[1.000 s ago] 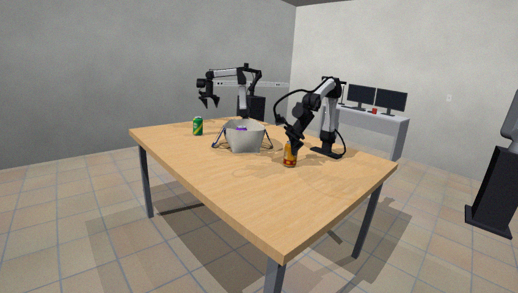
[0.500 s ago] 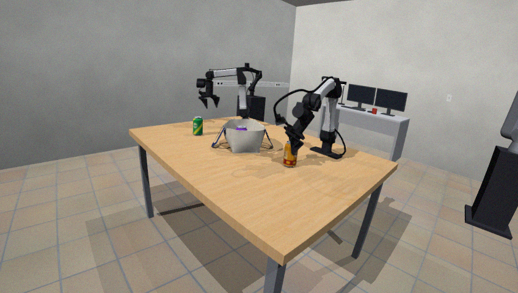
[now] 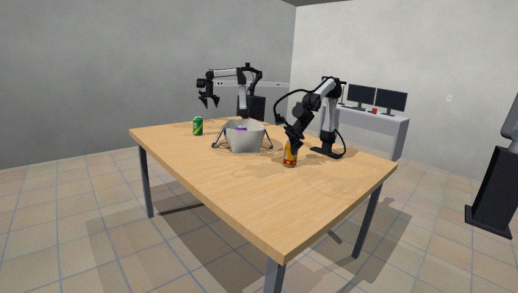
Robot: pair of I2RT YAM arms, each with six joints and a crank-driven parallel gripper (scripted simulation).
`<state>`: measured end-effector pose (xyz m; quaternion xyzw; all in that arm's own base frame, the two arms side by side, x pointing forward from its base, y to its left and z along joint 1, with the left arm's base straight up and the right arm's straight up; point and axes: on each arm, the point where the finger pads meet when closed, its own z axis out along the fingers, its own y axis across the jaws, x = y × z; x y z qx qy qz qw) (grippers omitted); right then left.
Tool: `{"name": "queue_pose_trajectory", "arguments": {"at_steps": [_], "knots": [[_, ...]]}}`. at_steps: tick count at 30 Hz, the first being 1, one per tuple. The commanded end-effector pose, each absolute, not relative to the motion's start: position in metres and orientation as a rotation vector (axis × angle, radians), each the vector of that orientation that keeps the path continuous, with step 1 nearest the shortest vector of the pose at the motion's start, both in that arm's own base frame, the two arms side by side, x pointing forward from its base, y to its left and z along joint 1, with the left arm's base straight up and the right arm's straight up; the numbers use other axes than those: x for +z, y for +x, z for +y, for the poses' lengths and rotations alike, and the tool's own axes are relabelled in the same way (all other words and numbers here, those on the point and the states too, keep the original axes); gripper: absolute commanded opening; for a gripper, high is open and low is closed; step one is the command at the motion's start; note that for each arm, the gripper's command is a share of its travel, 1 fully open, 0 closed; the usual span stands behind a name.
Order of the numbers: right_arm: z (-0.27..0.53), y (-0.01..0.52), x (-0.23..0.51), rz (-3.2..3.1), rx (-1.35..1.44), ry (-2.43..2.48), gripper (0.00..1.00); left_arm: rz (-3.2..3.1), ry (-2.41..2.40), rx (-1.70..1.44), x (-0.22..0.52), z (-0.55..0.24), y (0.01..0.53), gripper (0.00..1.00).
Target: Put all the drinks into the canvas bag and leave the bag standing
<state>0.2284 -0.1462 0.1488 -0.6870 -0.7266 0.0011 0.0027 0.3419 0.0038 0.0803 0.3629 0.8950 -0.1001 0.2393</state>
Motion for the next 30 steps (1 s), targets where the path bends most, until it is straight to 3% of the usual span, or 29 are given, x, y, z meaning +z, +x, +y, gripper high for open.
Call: {"name": "queue_pose_trajectory", "arguments": {"at_steps": [1,30], "knots": [[-0.1522,0.2314,0.1594,-2.317,0.024,-2.213,1.00,2.365,0.976,-0.205,0.1016,0.0051,0.3680,0.74],[-0.1522,0.2314,0.1594,-2.317,0.024,-2.213,1.00,2.365,0.976,-0.205,0.1016,0.0051,0.3680,0.73]]}}
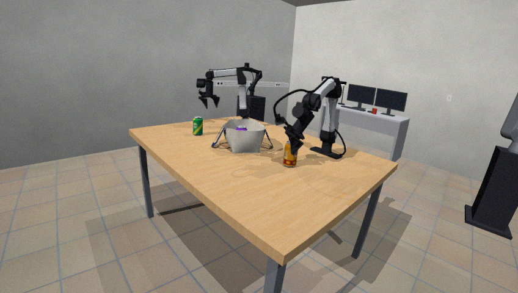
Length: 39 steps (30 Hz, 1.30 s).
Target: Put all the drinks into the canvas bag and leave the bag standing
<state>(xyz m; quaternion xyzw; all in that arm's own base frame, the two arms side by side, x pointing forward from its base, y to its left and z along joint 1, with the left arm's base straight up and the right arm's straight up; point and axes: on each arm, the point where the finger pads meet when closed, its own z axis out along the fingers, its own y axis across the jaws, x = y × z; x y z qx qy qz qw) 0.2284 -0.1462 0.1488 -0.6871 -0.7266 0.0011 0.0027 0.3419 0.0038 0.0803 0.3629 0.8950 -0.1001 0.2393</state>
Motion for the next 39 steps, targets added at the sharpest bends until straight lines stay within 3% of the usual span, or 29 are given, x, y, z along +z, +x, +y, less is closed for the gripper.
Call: {"name": "queue_pose_trajectory", "arguments": {"at_steps": [1,7,39], "knots": [[-0.152,0.231,0.159,-2.317,0.024,-2.213,1.00,2.365,0.976,-0.205,0.102,0.005,0.368,0.74],[-0.152,0.231,0.159,-2.317,0.024,-2.213,1.00,2.426,0.975,-0.261,0.109,0.001,0.345,0.74],[-0.152,0.231,0.159,-2.317,0.024,-2.213,1.00,2.279,0.973,-0.178,0.182,0.000,0.371,0.74]]}}
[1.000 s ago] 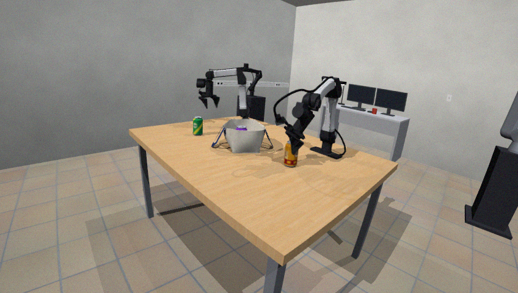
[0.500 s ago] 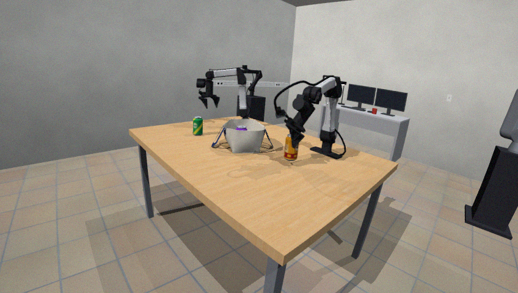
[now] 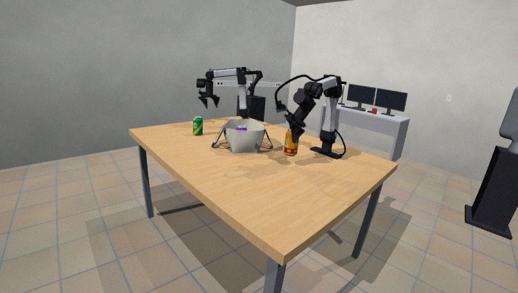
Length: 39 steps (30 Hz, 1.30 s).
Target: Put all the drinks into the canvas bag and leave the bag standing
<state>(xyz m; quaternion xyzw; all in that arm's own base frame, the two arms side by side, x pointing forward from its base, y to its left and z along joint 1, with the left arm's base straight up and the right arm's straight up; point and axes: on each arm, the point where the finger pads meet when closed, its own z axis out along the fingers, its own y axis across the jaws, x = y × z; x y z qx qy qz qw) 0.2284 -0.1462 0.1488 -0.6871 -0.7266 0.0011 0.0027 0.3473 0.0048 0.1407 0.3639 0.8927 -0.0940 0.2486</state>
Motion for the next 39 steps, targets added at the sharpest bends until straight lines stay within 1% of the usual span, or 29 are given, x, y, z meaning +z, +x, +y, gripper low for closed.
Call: {"name": "queue_pose_trajectory", "arguments": {"at_steps": [1,2,8,14,16,19,20,21,25,26,27,29,30,39], "knots": [[-0.152,0.231,0.159,-2.317,0.024,-2.213,1.00,2.298,0.976,-0.193,0.173,-0.001,0.367,0.74],[-0.152,0.231,0.159,-2.317,0.024,-2.213,1.00,2.339,0.979,-0.226,0.156,-0.003,0.356,0.74],[-0.152,0.231,0.159,-2.317,0.024,-2.213,1.00,2.319,0.973,-0.202,0.164,-0.001,0.360,0.74],[-0.152,0.231,0.159,-2.317,0.024,-2.213,1.00,2.339,0.979,-0.219,0.154,-0.003,0.354,0.74],[-0.152,0.231,0.159,-2.317,0.024,-2.213,1.00,2.285,0.996,-0.179,0.174,0.001,0.366,0.74],[-0.152,0.231,0.159,-2.317,0.024,-2.213,1.00,2.287,0.972,-0.176,0.176,0.002,0.368,0.74],[-0.152,0.231,0.159,-2.317,0.024,-2.213,1.00,2.362,0.995,-0.237,0.172,-0.001,0.346,0.74],[-0.152,0.231,0.159,-2.317,0.024,-2.213,1.00,2.369,0.983,-0.244,0.175,-0.002,0.344,0.74],[-0.152,0.231,0.159,-2.317,0.024,-2.213,1.00,2.361,0.985,-0.241,0.186,-0.002,0.350,0.74],[-0.152,0.231,0.159,-2.317,0.024,-2.213,1.00,2.382,0.999,-0.259,0.178,-0.001,0.353,0.74],[-0.152,0.231,0.159,-2.317,0.024,-2.213,1.00,2.320,0.992,-0.208,0.190,0.000,0.363,0.74],[-0.152,0.231,0.159,-2.317,0.024,-2.213,1.00,2.320,0.992,-0.208,0.190,0.000,0.363,0.74],[-0.152,0.231,0.159,-2.317,0.024,-2.213,1.00,2.397,0.992,-0.259,0.184,0.000,0.350,0.74],[-0.152,0.231,0.159,-2.317,0.024,-2.213,1.00,2.379,1.016,-0.259,0.210,-0.001,0.350,0.74]]}}
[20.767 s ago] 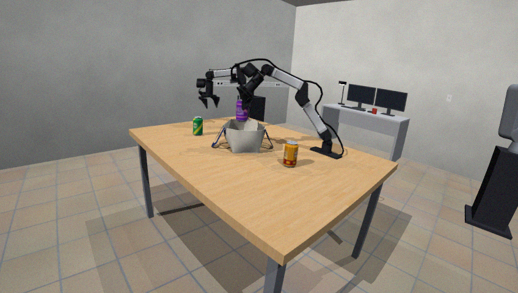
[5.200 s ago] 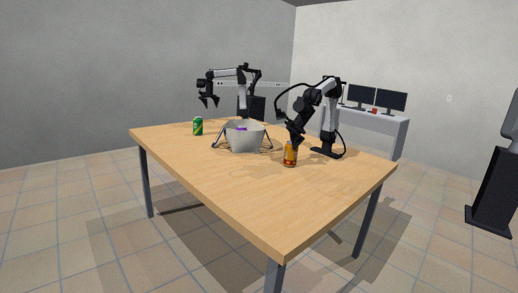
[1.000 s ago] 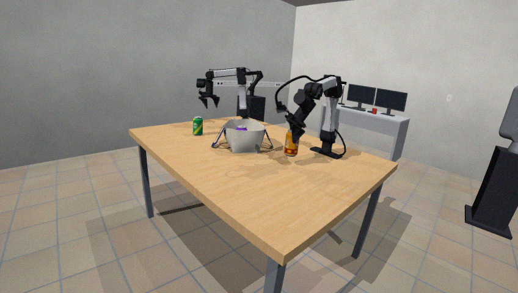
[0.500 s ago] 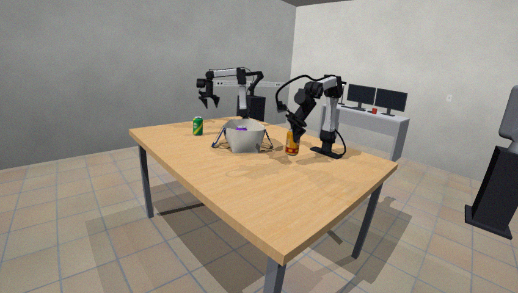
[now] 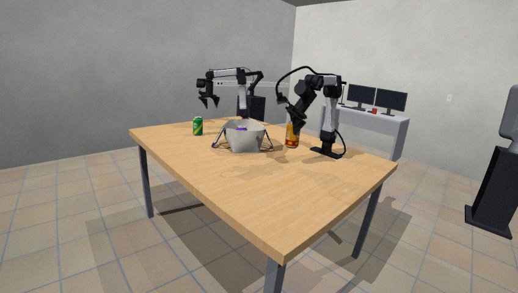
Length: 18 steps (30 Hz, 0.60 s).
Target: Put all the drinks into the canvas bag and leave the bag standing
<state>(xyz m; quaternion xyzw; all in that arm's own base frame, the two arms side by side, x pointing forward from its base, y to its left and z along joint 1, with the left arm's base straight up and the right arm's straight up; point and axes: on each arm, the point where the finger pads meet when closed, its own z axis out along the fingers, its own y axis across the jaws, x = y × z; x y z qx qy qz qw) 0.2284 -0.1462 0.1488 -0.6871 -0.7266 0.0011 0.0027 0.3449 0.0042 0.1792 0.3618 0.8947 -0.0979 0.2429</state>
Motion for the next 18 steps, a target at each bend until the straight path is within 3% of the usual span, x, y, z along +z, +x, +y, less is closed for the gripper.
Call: {"name": "queue_pose_trajectory", "arguments": {"at_steps": [1,9,18], "knots": [[-0.152,0.231,0.159,-2.317,0.024,-2.213,1.00,2.383,1.017,-0.263,0.211,-0.001,0.350,0.74],[-0.152,0.231,0.159,-2.317,0.024,-2.213,1.00,2.273,1.000,-0.174,0.235,0.000,0.368,0.74],[-0.152,0.231,0.159,-2.317,0.024,-2.213,1.00,2.330,0.994,-0.217,0.211,-0.001,0.353,0.74]]}}
